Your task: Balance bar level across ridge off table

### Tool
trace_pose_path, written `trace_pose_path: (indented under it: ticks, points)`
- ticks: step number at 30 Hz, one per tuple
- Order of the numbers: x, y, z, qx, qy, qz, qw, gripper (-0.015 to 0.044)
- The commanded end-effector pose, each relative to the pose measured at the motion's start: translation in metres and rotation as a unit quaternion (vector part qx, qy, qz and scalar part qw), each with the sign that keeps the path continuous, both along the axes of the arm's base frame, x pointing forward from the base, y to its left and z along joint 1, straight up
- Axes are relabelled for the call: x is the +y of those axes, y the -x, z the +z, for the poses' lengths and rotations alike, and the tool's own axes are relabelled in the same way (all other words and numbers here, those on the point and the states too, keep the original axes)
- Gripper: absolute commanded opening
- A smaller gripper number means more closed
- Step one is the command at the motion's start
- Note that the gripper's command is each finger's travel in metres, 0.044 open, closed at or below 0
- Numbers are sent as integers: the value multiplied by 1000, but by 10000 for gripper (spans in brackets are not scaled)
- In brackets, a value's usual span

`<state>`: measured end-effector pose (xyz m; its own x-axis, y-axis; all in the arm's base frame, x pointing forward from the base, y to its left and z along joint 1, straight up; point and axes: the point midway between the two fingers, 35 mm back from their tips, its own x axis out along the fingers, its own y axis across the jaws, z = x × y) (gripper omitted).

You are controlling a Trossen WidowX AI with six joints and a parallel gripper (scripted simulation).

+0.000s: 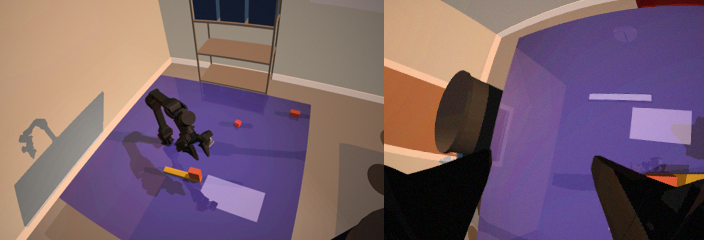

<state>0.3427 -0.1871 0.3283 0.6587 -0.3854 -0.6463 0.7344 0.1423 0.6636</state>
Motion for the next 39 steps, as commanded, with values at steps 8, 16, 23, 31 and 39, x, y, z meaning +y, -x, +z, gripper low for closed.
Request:
trace_pose_path:
  ticks: [8,16,23,31,39]
  points:
    - [-7,24,-52,39,-148,-133,979,315]
    - [-9,47,-80,61,-239,-247,937,315]
    - [-7,68,-101,79,-305,-350,882,315]
    - [-3,94,-121,98,-362,-469,800,315]
    - [4,121,-136,114,-397,-583,699,315]
